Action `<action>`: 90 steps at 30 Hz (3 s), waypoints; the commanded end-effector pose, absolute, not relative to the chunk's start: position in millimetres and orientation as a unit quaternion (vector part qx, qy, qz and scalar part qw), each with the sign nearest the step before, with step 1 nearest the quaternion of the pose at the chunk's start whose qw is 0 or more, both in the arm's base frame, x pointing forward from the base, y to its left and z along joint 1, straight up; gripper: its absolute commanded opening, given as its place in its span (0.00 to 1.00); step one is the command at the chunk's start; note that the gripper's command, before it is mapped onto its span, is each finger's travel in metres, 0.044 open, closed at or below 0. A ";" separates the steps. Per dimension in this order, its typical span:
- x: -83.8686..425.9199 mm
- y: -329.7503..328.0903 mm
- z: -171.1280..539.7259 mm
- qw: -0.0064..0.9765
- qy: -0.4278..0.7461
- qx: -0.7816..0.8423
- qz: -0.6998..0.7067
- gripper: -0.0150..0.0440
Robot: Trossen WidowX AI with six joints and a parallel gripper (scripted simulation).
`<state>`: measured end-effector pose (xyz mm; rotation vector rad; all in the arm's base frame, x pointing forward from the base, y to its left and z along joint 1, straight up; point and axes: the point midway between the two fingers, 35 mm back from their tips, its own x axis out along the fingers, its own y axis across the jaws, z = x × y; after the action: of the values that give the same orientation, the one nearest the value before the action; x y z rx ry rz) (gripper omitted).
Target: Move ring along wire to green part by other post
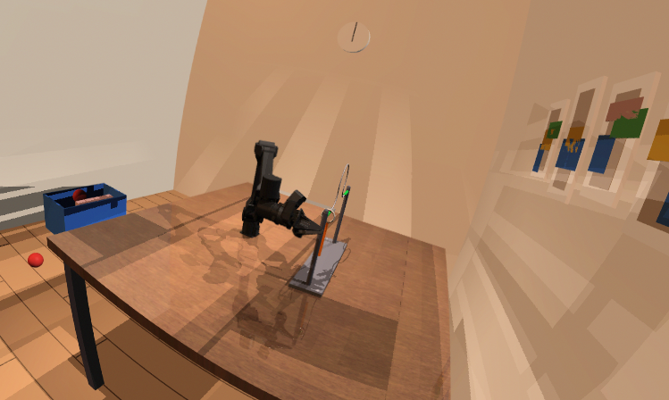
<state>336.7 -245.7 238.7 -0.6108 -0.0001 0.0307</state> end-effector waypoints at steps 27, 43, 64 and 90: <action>240.6 -162.3 89.4 0.998 0.042 -0.011 0.052 0.53; 282.7 -156.2 128.3 0.998 0.038 -0.011 0.052 0.53; 314.8 -155.5 127.3 0.998 0.038 -0.011 0.052 0.53; 353.5 -147.9 124.6 0.998 0.034 -0.011 0.052 0.53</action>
<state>350.2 -148.0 124.6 -0.0228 0.0706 0.1062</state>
